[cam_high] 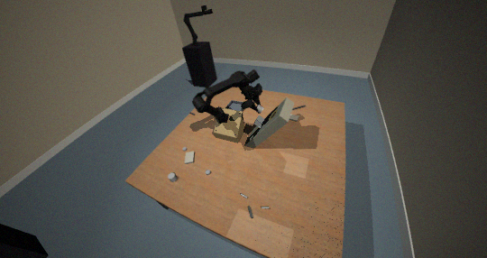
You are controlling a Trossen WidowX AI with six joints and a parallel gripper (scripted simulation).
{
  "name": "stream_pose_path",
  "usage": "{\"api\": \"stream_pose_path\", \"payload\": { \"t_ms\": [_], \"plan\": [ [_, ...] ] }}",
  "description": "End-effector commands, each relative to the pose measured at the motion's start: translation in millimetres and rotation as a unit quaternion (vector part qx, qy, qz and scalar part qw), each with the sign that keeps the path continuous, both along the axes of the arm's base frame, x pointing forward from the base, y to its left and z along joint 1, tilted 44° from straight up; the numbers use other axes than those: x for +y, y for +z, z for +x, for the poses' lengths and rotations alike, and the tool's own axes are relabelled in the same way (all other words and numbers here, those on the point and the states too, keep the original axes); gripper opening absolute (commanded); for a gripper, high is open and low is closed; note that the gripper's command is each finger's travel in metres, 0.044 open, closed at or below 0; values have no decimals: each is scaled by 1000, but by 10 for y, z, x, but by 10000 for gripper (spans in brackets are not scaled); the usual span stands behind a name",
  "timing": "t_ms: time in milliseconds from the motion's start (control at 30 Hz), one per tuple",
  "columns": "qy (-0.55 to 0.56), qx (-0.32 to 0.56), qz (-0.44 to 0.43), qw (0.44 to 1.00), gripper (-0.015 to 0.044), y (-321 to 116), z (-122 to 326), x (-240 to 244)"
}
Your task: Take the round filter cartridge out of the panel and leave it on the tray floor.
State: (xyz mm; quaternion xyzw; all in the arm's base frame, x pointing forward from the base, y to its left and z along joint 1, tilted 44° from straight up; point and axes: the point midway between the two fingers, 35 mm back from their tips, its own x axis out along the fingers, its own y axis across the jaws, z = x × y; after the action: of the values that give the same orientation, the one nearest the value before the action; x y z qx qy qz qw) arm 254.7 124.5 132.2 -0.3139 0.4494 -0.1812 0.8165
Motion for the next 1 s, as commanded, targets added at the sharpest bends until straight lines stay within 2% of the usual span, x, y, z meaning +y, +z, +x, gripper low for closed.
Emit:
{"api": "stream_pose_path", "payload": {
  "t_ms": [0,600,700,967],
  "plan": [
    [0,0,-2,1000,0,77,-69,84],
    [0,-1,0,1000,0,-583,7,640],
    [2,3,-1,1000,0,-531,0,596],
    [116,133,-3,984,0,-992,-379,988]
  ]
}}
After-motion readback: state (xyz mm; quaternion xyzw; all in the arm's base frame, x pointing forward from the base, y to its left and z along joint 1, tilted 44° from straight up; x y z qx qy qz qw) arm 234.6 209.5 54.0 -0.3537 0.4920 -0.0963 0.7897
